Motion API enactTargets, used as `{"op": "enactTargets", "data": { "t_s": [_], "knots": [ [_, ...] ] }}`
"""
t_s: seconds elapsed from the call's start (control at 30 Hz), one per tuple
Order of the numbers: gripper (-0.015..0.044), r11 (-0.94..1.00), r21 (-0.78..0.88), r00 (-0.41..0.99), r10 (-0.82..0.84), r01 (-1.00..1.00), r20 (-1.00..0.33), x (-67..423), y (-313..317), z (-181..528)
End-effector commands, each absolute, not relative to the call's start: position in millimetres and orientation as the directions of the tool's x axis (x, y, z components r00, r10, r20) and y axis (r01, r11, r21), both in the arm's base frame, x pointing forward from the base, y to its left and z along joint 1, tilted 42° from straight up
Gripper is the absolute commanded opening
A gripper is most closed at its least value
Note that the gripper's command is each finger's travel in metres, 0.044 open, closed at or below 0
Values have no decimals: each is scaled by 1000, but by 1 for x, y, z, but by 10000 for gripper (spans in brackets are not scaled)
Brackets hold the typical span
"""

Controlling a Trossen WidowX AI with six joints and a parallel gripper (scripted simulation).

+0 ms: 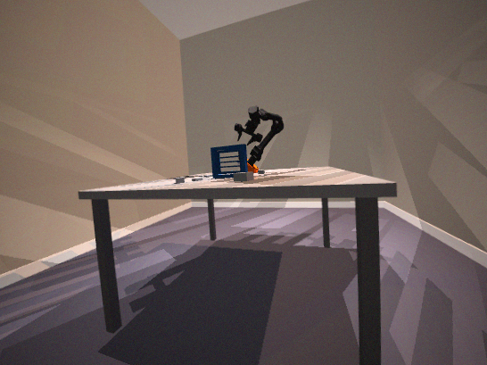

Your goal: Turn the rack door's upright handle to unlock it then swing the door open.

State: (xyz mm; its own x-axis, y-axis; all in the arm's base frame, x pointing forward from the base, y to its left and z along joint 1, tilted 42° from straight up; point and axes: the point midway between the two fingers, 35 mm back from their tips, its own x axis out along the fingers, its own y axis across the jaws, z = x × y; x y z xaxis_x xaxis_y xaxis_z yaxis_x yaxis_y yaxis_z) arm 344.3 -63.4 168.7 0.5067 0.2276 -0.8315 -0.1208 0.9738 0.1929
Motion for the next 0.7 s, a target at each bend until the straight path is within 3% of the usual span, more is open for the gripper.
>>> {"op": "enactTargets", "data": {
  "t_s": [0.0, 0.33, 0.67],
  "knots": [
    [292, 962, 244, 452, 271, -119, -850, 341, -68, 164],
    [292, 898, 435, 276, 435, -65, -857, 326, -79, 148],
    [292, 781, 623, 155, 612, 38, -776, 314, -89, 145]
  ]
}}
